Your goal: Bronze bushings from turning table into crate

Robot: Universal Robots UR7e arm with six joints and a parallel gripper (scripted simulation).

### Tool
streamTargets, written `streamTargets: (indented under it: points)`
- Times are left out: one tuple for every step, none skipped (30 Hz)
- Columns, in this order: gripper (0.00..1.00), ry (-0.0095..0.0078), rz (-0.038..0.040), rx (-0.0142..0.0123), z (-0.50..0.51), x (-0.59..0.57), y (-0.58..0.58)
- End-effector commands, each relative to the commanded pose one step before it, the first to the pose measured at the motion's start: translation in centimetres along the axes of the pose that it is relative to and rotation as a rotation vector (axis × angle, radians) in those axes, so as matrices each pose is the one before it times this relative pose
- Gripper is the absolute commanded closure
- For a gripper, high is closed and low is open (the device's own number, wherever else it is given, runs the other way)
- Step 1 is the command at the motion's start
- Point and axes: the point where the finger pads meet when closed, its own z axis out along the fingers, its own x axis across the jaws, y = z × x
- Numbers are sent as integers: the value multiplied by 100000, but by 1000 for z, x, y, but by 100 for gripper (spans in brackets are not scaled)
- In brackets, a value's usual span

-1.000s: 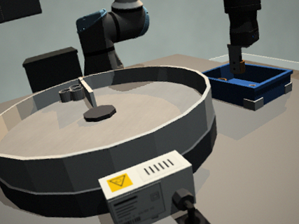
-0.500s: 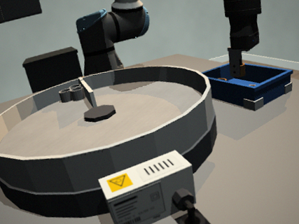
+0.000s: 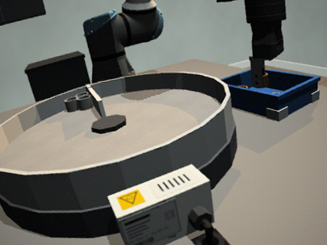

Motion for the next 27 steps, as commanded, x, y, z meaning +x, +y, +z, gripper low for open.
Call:
streamTargets:
  points:
    - [100,-65,1,-190,-59,-17,48]
    - [100,5,0,12,168,1,-2]
    - [100,-2,0,-6,171,0,2]
    - [100,-2,0,-6,171,0,2]
    - [100,-2,0,-6,171,0,2]
    - [100,-2,0,-6,171,0,2]
    - [100,0,0,0,0,0,0]
    - [100,0,0,0,0,0,0]
    - [100,0,0,0,0,0,0]
    - [100,0,0,0,0,0,0]
    - [100,0,0,0,0,0,0]
    - [100,0,0,0,0,0,0]
    - [100,0,0,0,0,0,0]
    - [100,0,0,0,0,0,0]
    - [100,0,0,0,0,0,0]
    - [100,0,0,0,0,0,0]
    - [100,0,0,0,0,0,0]
    - [100,0,0,0,0,0,0]
    - [100,5,0,12,168,1,-2]
    - [100,-2,0,-6,171,0,2]
    - [100,-2,0,-6,171,0,2]
    - [100,-2,0,-6,171,0,2]
    - [100,-2,0,-6,171,0,2]
    - [100,0,0,0,0,0,0]
    - [100,0,0,0,0,0,0]
    - [100,0,0,0,0,0,0]
    - [100,0,0,0,0,0,0]
